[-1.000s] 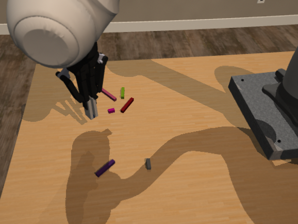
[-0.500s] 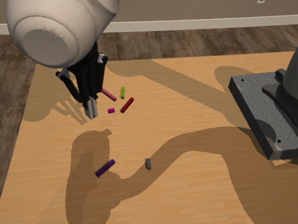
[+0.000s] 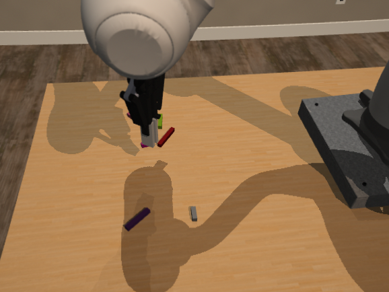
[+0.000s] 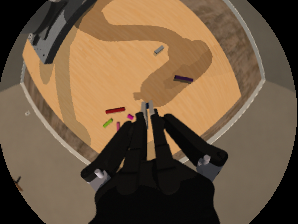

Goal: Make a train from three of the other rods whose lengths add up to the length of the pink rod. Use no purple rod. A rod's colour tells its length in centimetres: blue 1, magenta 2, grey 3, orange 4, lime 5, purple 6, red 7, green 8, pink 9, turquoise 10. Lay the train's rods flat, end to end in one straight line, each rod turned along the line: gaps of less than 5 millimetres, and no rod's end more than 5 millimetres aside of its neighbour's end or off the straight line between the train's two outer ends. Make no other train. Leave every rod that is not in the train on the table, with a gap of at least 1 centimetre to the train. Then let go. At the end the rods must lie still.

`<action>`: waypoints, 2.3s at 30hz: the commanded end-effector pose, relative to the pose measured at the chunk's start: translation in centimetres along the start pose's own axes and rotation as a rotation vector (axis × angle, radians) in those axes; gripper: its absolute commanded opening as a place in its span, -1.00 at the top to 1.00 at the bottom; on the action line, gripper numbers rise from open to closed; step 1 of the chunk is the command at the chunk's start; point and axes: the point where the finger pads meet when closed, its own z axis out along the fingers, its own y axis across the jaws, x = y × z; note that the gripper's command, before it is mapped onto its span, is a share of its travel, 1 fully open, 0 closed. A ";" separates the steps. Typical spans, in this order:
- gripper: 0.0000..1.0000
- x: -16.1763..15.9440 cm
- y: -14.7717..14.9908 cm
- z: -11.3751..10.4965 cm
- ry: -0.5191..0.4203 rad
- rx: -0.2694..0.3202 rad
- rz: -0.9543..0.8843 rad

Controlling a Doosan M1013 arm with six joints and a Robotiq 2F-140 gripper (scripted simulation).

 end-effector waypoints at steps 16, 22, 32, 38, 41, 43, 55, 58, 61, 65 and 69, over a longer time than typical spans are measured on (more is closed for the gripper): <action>0.94 5.1 -4.2 0.1 -0.001 -0.012 -0.332; 0.94 5.1 -4.2 0.2 -0.001 -0.012 -0.332; 0.94 5.1 -4.2 2.1 -0.001 -0.013 -0.333; 0.94 5.1 -4.2 4.3 -0.001 -0.013 -0.333; 0.94 5.1 -4.2 5.2 -0.001 -0.013 -0.333; 0.94 5.1 -4.2 6.1 -0.001 -0.013 -0.333; 0.94 5.1 -4.2 8.8 -0.001 -0.013 -0.333; 0.94 5.1 -4.2 8.9 -0.001 -0.013 -0.333; 0.94 5.1 -4.2 8.9 -0.001 -0.013 -0.333; 0.94 5.1 -4.2 8.9 -0.001 -0.013 -0.333; 0.94 5.1 -4.2 8.9 -0.001 -0.013 -0.333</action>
